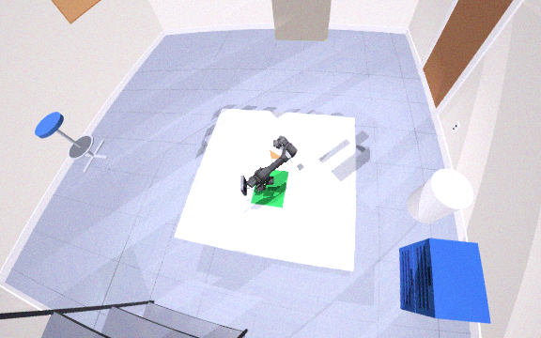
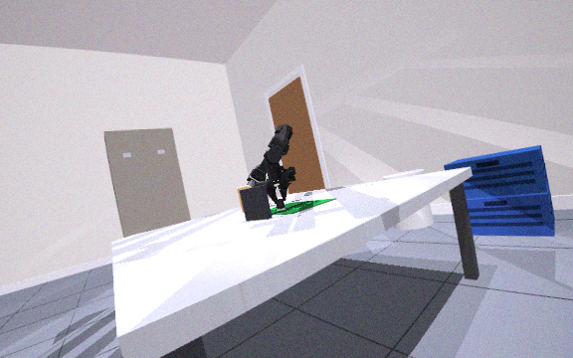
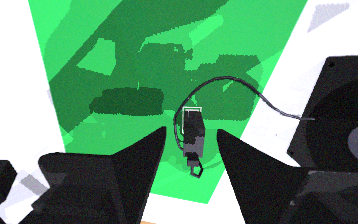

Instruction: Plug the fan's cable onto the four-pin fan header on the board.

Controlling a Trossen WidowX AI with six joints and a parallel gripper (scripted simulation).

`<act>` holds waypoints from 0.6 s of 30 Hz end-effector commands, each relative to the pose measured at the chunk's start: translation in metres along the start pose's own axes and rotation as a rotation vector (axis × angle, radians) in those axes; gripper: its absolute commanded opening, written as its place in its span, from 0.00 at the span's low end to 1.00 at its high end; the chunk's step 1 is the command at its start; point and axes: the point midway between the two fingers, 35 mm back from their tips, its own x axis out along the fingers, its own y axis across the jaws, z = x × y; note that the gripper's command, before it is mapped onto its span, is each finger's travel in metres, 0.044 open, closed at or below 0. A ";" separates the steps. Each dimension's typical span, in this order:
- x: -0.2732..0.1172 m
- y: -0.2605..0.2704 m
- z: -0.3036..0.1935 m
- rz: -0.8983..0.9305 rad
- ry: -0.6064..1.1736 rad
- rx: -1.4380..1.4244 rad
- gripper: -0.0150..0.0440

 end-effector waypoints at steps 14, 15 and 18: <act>-0.046 0.006 0.065 -0.014 -0.017 -0.009 0.69; -0.046 0.009 0.074 -0.014 -0.017 -0.010 0.69; -0.046 0.017 0.100 -0.012 -0.018 -0.011 0.69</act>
